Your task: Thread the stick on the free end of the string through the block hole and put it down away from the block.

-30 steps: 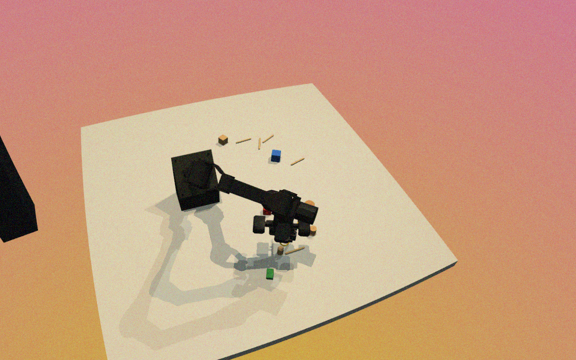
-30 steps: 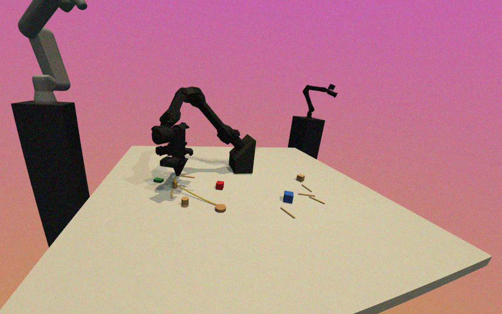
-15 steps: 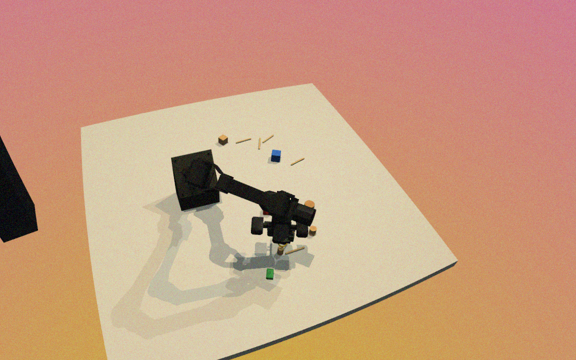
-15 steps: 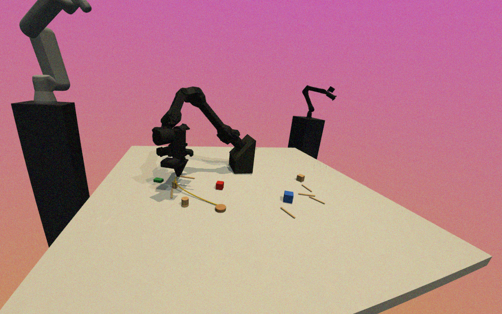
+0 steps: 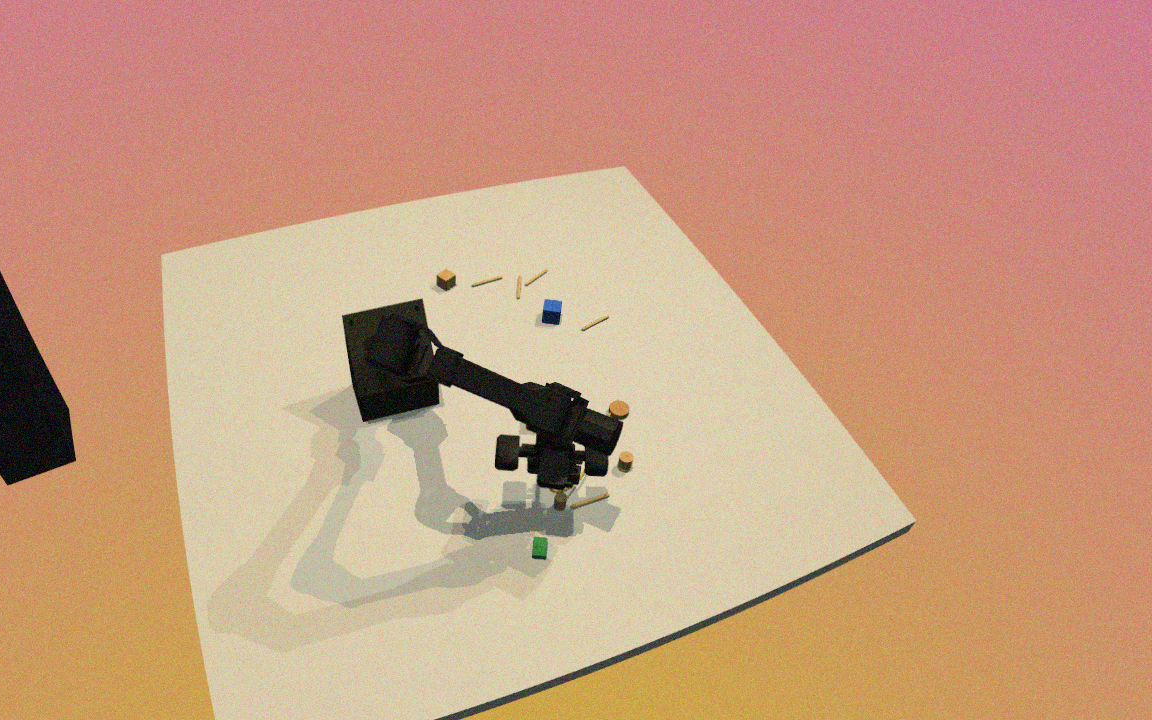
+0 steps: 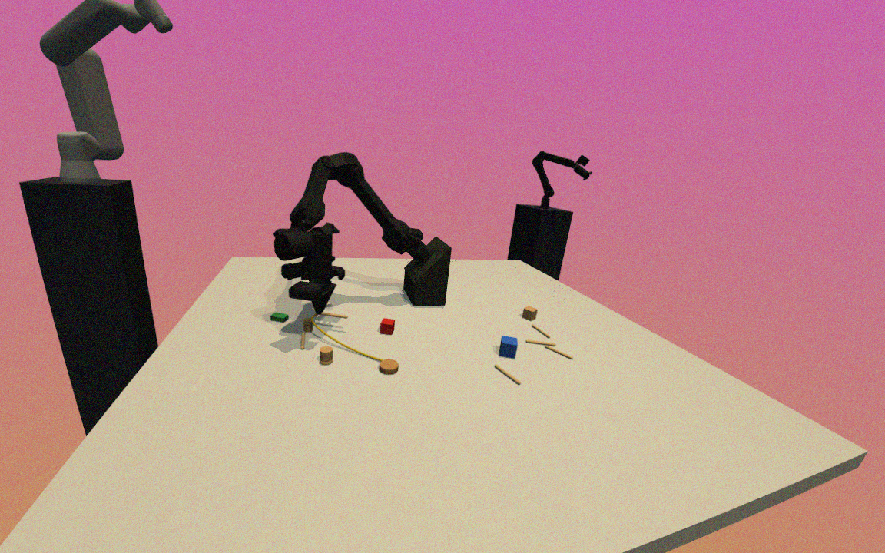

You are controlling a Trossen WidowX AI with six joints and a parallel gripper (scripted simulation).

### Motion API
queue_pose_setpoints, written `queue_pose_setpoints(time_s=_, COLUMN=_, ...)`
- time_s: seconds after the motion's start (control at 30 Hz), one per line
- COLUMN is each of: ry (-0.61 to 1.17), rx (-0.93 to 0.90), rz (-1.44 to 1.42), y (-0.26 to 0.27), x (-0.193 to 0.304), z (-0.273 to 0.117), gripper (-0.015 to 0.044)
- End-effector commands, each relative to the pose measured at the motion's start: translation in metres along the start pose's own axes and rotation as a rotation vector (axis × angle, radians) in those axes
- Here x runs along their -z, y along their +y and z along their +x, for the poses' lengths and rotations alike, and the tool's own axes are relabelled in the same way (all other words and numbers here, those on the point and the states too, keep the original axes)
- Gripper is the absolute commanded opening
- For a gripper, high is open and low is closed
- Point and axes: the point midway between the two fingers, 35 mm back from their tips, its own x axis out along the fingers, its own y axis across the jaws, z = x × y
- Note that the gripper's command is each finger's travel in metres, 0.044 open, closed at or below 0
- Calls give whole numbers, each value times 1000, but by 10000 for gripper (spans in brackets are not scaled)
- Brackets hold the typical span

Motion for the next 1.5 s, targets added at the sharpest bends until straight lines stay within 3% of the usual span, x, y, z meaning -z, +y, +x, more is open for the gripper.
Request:
queue_pose_setpoints(time_s=0.0, ry=2, rx=2, rz=-6, y=-4, x=3, z=4, gripper=0)
queue_pose_setpoints(time_s=1.47, ry=5, rx=5, rz=-7, y=-27, x=33, z=26, gripper=0)
